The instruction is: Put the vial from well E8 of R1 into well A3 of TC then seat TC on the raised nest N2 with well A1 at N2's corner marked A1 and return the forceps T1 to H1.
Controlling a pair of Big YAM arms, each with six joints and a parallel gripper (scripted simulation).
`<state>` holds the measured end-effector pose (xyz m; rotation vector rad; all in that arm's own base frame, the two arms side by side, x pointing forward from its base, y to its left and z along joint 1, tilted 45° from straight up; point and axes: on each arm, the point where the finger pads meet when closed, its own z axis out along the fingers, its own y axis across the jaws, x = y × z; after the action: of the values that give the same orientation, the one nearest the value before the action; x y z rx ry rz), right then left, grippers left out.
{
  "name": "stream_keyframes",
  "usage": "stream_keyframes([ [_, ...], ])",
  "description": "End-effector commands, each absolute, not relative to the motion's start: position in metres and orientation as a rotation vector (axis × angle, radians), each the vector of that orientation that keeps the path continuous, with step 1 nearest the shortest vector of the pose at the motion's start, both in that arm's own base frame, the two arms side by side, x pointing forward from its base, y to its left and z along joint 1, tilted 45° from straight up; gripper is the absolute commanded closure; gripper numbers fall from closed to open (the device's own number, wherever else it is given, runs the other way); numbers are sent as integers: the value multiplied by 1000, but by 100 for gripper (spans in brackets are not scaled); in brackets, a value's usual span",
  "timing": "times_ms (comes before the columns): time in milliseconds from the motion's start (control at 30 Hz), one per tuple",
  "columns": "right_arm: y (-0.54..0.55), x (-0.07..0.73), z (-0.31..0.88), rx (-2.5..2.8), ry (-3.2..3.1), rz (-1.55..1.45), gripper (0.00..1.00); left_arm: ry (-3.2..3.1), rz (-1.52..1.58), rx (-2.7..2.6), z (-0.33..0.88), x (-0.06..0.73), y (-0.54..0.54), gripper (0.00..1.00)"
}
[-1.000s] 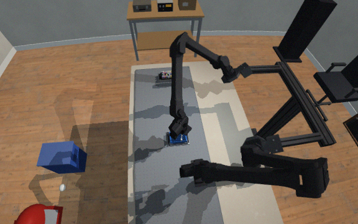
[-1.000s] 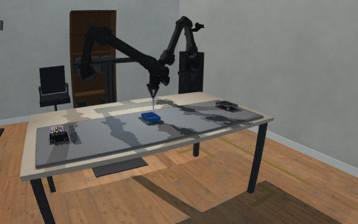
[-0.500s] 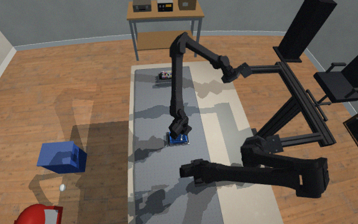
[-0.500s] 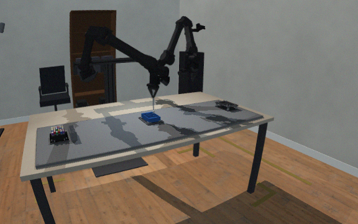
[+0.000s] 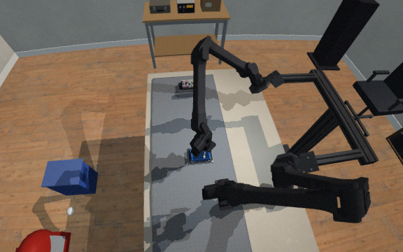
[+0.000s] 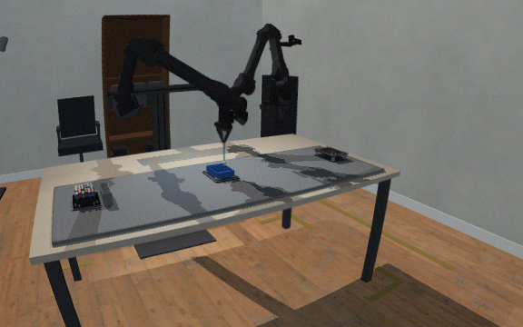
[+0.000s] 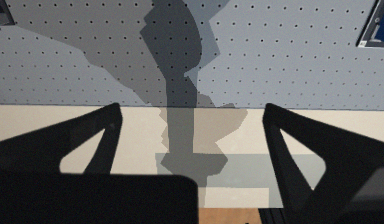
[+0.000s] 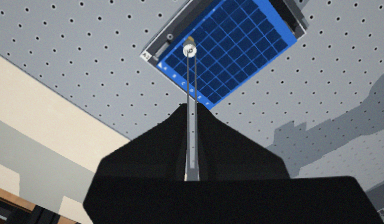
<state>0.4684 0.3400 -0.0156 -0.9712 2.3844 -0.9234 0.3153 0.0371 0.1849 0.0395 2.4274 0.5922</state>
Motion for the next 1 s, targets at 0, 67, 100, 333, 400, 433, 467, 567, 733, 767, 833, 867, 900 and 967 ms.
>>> stream_keyframes([
  [0,361,462,2,-978,2355,-891,93,2413,590,48,194,319,36,0],
  [67,361,462,2,-978,2355,-891,93,2413,590,48,194,319,36,0],
  [100,361,462,2,-978,2355,-891,93,2413,590,48,194,319,36,0],
  [333,347,459,1,-875,2390,-875,93,2413,590,48,194,319,36,0],
  [400,340,463,2,-828,2404,-869,93,2413,590,48,194,319,36,0],
  [433,340,463,2,-828,2404,-869,93,2413,590,48,194,319,36,0],
  [467,345,478,14,-755,2401,-831,93,2413,590,48,194,319,36,0],
  [567,327,473,6,-656,2430,-821,93,2413,590,48,194,319,36,0],
  [733,322,475,12,-480,2439,-756,93,2413,590,48,194,319,36,0],
  [767,320,474,12,-448,2442,-748,93,2413,590,48,194,319,36,0],
  [833,316,473,12,-384,2447,-728,93,2413,590,48,194,319,36,0],
  [867,314,473,13,-352,2449,-719,93,2413,590,48,194,319,36,0],
  [900,314,473,15,-320,2448,-705,93,2413,590,48,194,319,36,0],
  [967,316,473,16,-288,2444,-687,93,2413,590,48,194,319,36,0],
])
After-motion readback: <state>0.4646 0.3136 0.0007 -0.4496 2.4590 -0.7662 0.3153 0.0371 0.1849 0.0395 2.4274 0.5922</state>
